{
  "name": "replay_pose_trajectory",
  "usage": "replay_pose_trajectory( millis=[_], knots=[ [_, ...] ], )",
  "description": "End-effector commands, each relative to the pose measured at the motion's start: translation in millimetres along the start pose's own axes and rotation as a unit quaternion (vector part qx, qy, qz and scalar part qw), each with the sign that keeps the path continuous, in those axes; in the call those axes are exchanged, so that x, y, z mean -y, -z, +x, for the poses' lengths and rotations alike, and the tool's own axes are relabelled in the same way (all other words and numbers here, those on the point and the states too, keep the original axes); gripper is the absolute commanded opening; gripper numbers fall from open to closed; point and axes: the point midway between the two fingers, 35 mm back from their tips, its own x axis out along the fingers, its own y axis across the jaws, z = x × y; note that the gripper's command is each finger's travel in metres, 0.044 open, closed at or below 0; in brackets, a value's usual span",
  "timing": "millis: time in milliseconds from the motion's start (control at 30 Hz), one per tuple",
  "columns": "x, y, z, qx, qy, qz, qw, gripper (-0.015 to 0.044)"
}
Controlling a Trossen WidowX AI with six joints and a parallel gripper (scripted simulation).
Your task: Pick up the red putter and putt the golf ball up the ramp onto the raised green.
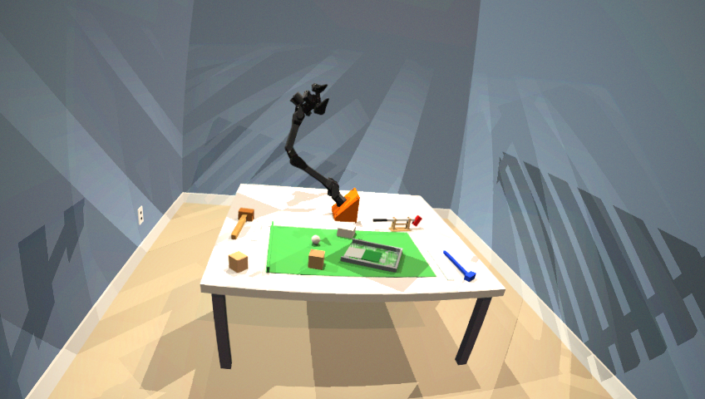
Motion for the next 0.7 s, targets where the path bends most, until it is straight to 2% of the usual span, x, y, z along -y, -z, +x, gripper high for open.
replay_pose_trajectory(
  millis=[0,233,400,567,667],
  knots=[
    [12.1,24.8,29.7,-0.009,0.016,-0.052,0.998,0.044],
    [54.1,91.6,83.0,-0.071,0.076,-0.224,0.969,0.044],
    [91.4,117.1,113.1,-0.105,0.111,-0.264,0.952,0.044],
    [131.1,149.1,134.9,-0.157,0.142,-0.344,0.915,0.044],
    [171.5,175.8,150.2,-0.209,0.166,-0.409,0.873,0.044]
  ],
)
